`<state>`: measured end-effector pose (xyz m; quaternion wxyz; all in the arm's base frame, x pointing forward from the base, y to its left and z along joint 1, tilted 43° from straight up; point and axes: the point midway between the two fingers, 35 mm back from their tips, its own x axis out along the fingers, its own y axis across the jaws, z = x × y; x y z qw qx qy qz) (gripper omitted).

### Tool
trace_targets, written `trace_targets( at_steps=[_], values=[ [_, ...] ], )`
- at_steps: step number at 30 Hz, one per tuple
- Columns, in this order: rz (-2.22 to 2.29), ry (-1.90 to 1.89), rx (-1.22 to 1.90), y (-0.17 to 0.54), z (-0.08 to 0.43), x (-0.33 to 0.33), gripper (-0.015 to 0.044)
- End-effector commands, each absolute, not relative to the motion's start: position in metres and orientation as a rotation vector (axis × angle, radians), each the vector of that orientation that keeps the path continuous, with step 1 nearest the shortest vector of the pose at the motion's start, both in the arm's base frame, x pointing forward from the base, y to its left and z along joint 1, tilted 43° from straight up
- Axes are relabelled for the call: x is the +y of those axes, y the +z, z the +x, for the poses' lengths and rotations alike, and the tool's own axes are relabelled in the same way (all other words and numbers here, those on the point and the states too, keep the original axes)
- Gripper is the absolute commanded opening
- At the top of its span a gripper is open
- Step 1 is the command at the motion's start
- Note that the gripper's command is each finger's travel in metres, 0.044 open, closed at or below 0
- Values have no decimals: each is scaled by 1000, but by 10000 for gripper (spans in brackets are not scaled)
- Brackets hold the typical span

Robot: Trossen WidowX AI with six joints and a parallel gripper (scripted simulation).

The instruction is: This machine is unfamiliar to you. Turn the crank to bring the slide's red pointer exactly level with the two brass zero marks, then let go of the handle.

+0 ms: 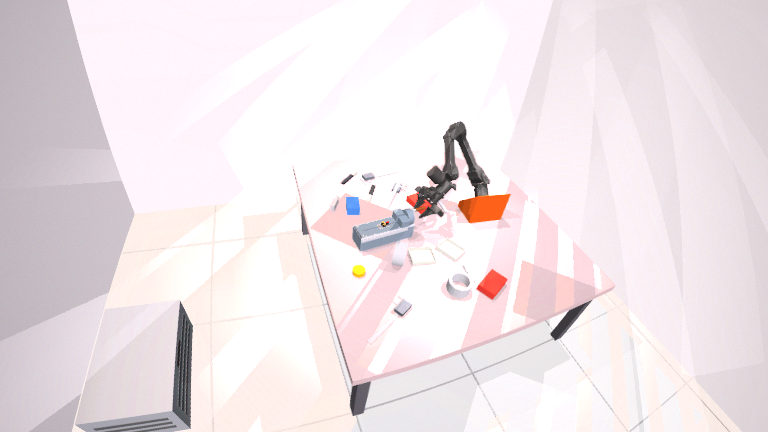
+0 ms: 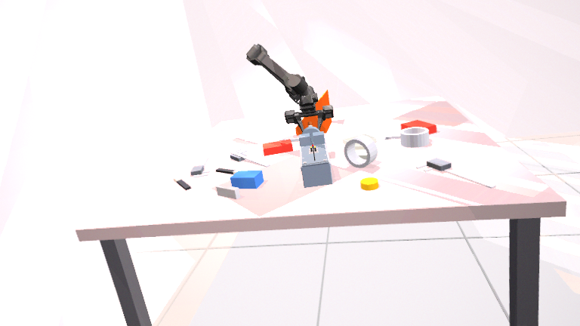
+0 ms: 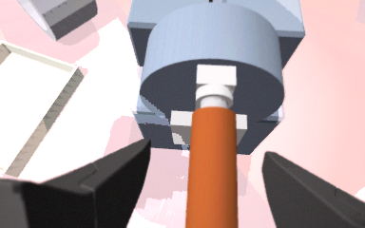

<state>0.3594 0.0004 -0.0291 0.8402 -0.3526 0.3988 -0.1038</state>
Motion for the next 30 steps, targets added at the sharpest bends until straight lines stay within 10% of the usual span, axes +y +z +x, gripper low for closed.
trace_targets(
  at_steps=[1, 5, 30],
  values=[
    [-746, -220, 843, -29, 359, 0, 341],
    [-746, -220, 843, -29, 359, 0, 440],
    [-746, -208, 849, 45, 365, 74, 440]
  ],
)
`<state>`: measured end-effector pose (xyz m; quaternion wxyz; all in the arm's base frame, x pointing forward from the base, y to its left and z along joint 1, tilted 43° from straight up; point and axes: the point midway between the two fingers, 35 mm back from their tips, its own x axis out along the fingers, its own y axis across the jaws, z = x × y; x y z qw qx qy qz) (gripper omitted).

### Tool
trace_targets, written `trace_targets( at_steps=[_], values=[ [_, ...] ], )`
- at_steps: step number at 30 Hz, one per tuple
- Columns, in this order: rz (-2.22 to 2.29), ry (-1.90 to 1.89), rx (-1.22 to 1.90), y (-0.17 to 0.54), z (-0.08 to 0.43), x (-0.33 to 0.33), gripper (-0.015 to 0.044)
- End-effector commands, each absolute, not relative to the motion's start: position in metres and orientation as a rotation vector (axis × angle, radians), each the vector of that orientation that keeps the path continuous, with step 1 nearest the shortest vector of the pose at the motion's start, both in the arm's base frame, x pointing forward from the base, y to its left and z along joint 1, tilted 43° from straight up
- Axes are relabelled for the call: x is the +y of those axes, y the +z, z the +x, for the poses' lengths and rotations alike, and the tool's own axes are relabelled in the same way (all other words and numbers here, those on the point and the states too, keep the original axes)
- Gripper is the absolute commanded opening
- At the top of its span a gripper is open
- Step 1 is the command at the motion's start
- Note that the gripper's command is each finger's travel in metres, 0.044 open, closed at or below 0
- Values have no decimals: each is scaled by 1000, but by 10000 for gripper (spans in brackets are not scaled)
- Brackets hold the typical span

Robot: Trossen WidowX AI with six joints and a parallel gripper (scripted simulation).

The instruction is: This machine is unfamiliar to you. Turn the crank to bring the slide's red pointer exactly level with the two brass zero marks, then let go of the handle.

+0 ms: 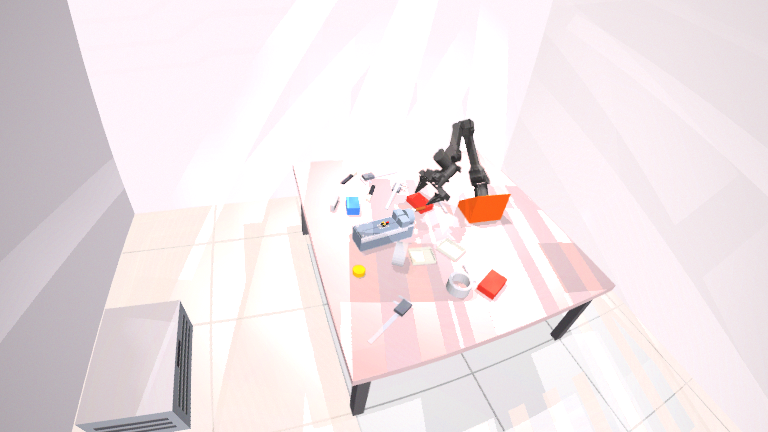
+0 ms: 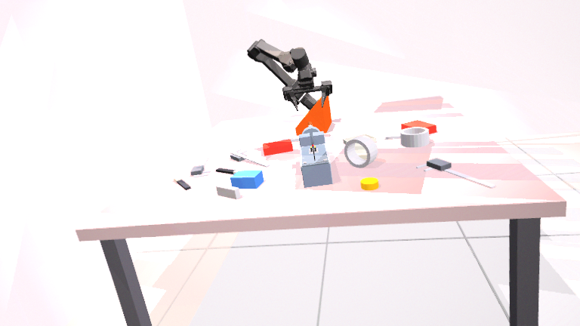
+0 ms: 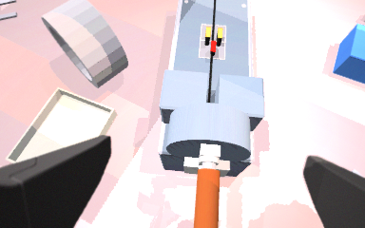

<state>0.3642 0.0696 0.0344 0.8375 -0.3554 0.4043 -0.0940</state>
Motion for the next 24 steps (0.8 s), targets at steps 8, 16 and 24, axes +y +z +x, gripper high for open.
trace_targets(
  at_steps=[8, 16, 24],
  values=[
    [-732, -246, 853, 47, 396, 77, 440],
    [-715, -293, 858, 47, 433, 79, 440],
    [-701, -339, 864, 43, 468, 78, 440]
  ],
)
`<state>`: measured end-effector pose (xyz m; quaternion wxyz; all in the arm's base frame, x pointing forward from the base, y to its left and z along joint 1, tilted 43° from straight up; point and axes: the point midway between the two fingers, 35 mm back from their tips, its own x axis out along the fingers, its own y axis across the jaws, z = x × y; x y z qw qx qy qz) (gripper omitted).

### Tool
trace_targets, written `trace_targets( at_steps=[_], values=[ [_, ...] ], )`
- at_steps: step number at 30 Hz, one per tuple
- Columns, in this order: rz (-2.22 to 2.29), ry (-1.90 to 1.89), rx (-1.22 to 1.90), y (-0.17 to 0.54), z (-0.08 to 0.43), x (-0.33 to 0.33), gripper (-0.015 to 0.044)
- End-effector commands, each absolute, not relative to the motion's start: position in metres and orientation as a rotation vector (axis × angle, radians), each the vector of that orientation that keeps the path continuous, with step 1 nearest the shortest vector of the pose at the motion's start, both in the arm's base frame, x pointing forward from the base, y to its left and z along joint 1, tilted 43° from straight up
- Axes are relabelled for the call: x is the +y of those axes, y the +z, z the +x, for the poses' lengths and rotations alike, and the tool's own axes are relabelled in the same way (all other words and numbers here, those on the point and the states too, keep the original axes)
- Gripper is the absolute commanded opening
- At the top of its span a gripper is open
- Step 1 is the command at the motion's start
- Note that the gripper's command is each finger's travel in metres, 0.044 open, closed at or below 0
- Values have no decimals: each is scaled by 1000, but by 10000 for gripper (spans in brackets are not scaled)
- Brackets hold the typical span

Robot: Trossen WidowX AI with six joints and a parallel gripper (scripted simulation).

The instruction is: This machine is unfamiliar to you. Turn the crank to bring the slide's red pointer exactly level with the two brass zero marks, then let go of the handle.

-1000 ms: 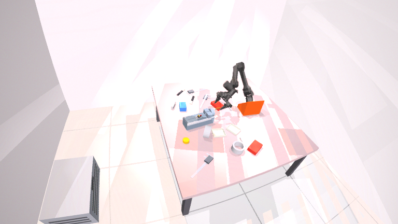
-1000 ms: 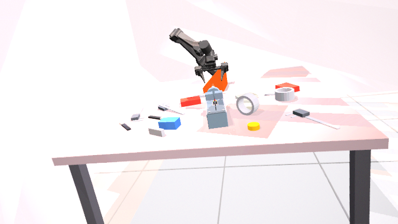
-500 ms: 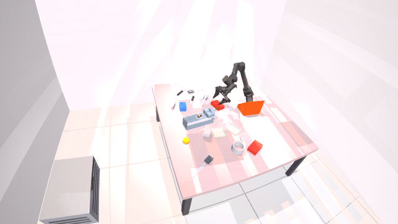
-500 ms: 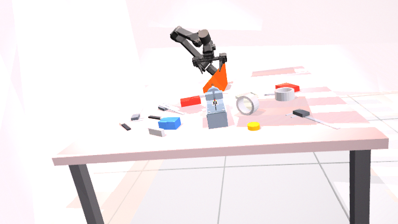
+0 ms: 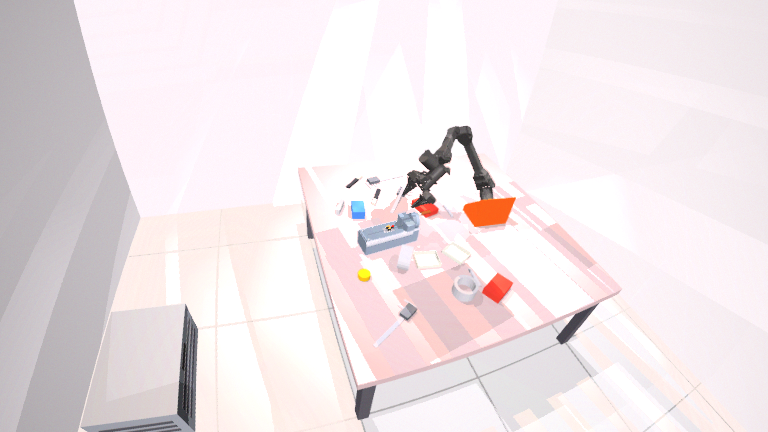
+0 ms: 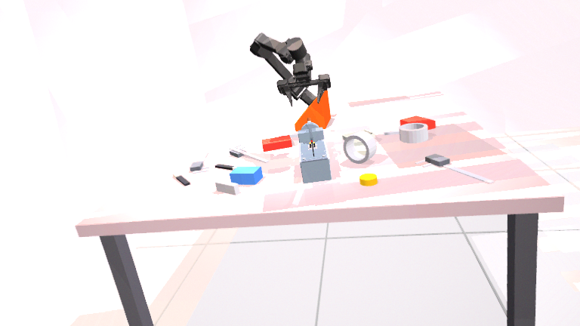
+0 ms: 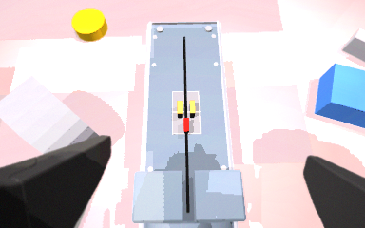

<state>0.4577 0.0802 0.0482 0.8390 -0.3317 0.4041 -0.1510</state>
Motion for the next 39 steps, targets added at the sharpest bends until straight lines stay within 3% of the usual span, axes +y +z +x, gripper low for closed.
trace_targets(
  at_steps=[1, 16, 39],
  values=[
    [-699, -345, 864, 43, 472, 77, 440],
    [-688, -372, 864, -5, 488, 34, 440],
    [-687, -373, 865, 2, 489, 41, 440]
  ],
)
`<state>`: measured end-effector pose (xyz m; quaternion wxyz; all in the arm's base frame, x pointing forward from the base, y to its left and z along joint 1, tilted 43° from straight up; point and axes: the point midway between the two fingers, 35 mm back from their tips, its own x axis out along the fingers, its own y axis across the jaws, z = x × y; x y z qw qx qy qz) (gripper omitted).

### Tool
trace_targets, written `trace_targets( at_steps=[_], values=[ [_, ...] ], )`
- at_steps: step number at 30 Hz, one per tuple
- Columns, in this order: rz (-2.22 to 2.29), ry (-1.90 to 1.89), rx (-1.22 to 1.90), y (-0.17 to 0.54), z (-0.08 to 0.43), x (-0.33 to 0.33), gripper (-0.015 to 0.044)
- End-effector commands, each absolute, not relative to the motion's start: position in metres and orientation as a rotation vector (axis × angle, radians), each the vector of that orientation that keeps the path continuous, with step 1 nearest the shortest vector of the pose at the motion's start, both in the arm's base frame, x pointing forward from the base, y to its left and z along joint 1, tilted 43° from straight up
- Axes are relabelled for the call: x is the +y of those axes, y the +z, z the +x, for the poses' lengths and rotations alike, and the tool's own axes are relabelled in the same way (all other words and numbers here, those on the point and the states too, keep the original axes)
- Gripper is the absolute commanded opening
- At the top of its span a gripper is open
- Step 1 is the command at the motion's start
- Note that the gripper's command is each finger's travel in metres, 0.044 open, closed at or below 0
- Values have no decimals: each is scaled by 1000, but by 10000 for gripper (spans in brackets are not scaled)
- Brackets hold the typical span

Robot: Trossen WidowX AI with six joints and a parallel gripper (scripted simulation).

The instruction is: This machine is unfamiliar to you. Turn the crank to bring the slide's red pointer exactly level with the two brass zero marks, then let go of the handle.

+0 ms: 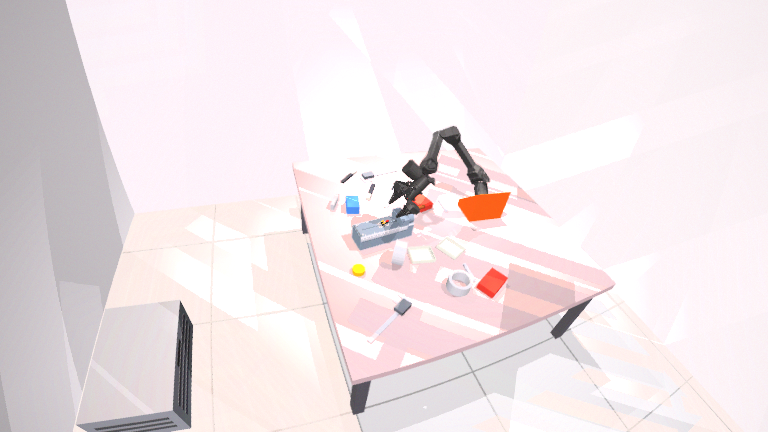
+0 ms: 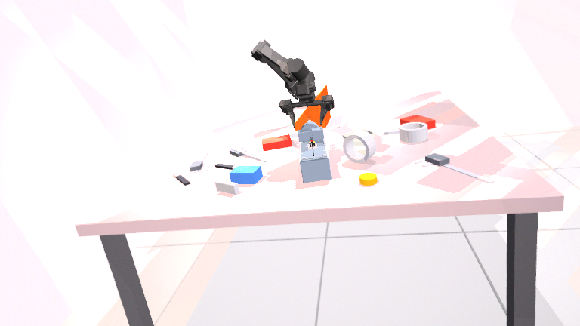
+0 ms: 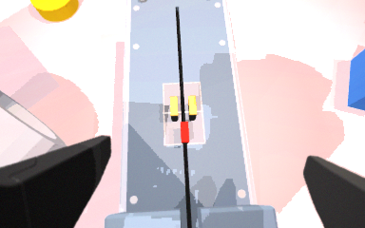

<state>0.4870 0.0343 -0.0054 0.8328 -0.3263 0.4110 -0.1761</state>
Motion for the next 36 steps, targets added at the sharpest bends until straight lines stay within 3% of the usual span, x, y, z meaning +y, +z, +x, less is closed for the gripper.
trace_targets(
  at_steps=[1, 11, 36],
  values=[
    [-686, -373, 865, 7, 490, 46, 440],
    [-688, -366, 862, 41, 485, 75, 440],
    [-742, -199, 851, 49, 372, 72, 440]
  ],
)
